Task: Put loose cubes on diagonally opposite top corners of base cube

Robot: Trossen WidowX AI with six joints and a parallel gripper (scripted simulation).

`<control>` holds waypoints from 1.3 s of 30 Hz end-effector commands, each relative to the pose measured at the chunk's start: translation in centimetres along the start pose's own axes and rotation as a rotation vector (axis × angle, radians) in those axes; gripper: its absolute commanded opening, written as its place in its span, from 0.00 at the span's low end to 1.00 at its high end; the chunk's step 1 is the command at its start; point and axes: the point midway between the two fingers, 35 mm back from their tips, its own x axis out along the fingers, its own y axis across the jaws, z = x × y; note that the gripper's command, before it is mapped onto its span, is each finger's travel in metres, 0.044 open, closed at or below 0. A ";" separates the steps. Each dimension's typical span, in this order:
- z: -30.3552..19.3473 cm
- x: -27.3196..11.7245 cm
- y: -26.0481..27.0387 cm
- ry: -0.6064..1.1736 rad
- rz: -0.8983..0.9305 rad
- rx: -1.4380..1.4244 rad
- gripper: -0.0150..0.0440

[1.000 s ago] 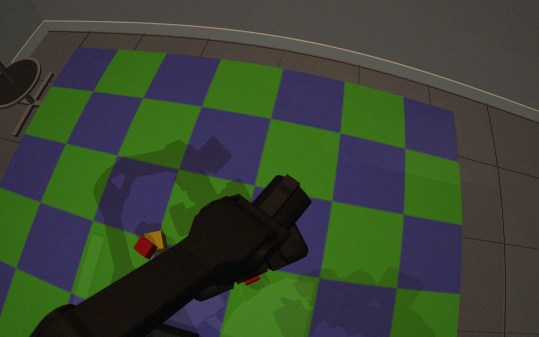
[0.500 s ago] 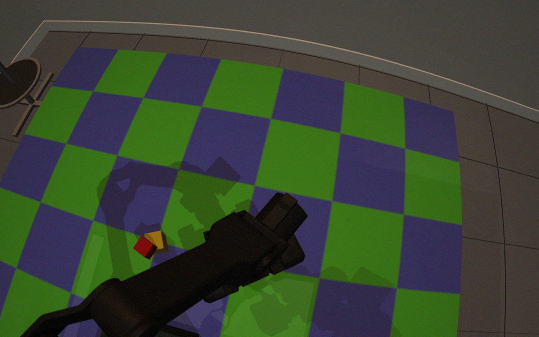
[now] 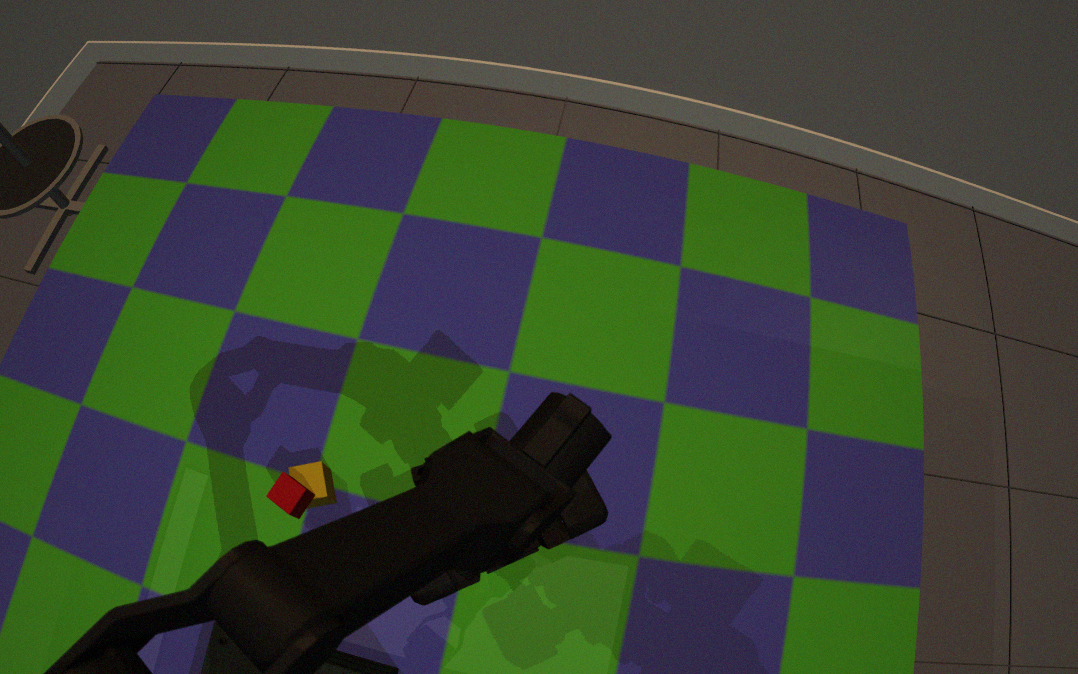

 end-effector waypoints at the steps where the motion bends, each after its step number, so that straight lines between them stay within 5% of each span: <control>1: -0.1 1.2 0.4 0.006 0.018 0.003 0.70; 18: -0.2 3.4 0.5 0.006 0.019 0.003 0.70; 24: -0.2 3.4 0.5 0.006 0.019 0.003 0.44; 39: 0.0 1.2 -0.1 0.009 0.015 0.003 0.43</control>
